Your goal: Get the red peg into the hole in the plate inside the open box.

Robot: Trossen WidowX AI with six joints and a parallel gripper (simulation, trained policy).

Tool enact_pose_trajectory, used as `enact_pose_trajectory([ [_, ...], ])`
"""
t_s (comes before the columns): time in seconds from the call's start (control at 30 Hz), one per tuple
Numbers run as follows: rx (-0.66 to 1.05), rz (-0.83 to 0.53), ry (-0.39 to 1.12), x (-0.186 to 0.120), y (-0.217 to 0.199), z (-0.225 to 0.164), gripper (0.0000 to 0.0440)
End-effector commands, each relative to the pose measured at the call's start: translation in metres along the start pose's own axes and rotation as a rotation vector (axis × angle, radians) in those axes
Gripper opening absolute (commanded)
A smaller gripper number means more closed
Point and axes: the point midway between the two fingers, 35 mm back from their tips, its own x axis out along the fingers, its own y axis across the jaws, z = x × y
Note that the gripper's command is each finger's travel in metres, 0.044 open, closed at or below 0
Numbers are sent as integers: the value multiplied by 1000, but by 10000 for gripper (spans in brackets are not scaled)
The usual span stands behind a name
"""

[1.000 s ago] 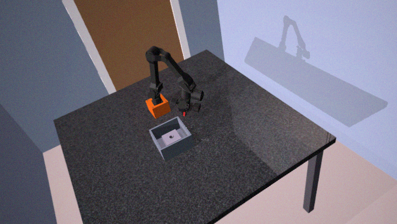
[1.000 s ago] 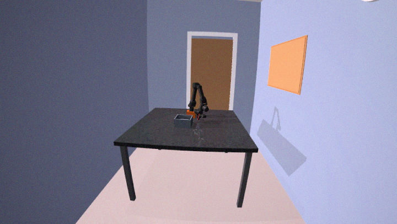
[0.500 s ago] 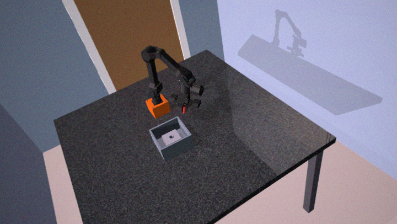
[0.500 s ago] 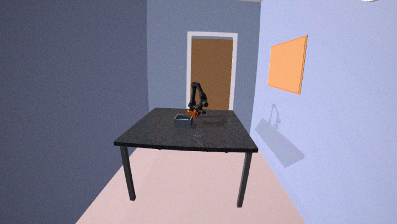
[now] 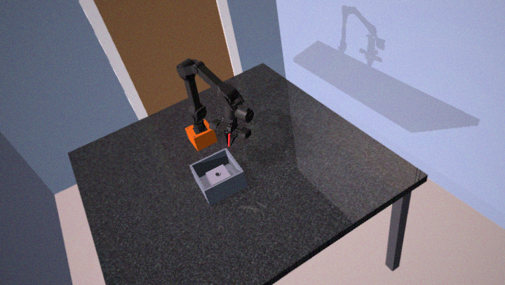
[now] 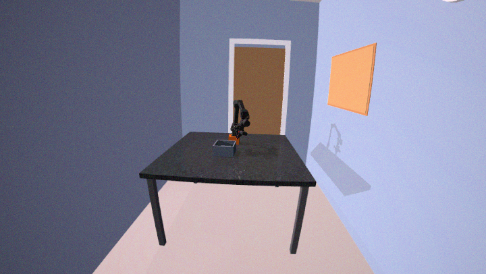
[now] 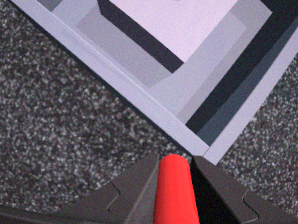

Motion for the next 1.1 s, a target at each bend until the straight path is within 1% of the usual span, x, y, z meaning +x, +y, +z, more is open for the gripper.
enact_pose_trajectory([
  [0.0,38,-4,-16,0,-1,21,0],
  [0.27,87,-13,-21,15,-5,58,0],
  [0.53,88,-4,-7,38,-6,91,0],
  [0.77,55,17,27,60,-6,108,0],
  [0.93,16,35,57,77,-4,112,0],
  [1.0,-4,38,74,84,-4,111,10],
  [1.07,-22,39,94,92,-4,108,47],
])
